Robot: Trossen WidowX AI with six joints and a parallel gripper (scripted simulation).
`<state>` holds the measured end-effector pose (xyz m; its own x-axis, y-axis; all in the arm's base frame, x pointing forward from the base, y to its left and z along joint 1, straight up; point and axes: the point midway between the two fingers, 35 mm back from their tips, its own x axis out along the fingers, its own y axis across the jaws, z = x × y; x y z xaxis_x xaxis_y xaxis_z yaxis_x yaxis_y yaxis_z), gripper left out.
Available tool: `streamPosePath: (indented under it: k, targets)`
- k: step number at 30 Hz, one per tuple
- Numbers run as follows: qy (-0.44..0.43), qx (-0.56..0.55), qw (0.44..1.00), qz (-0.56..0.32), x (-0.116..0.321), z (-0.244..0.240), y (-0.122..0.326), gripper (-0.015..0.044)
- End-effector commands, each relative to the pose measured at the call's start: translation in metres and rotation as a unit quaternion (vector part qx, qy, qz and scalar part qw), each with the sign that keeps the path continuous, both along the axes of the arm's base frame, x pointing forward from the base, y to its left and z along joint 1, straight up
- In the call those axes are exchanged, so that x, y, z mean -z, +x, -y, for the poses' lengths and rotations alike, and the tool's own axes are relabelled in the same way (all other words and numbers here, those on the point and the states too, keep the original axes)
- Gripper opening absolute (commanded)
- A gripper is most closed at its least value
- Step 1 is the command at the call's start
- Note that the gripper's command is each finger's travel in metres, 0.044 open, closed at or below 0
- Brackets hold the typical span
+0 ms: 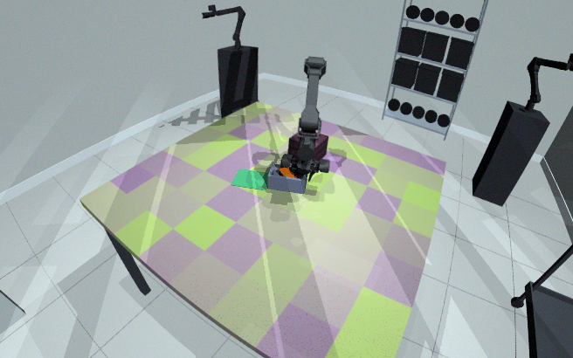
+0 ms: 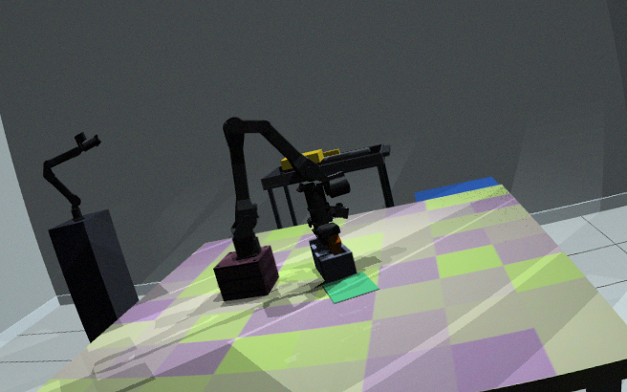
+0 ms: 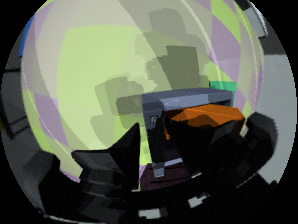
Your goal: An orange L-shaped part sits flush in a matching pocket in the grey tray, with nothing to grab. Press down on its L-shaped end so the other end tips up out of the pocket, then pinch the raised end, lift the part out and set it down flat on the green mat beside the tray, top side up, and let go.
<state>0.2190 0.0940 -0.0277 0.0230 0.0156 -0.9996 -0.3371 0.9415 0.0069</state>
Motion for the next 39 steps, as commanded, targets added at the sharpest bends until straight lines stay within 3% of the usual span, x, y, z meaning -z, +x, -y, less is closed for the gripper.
streamPosePath:
  k: [1, 21, 24, 30, 39]
  targets:
    - [-0.004, -0.002, 1.000, -0.003, 0.003, 0.002, -0.002, 0.0180]
    - [-0.003, -0.002, 1.000, -0.003, -0.011, -0.010, -0.006, 0.0180]
    - [-0.003, -0.002, 1.000, -0.003, -0.027, -0.009, -0.003, 0.0180]
    - [-0.004, -0.002, 1.000, -0.003, -0.105, 0.002, -0.003, 0.0180]
    - [0.000, 0.000, 1.000, 0.001, -0.106, 0.000, -0.001, 0.0180]
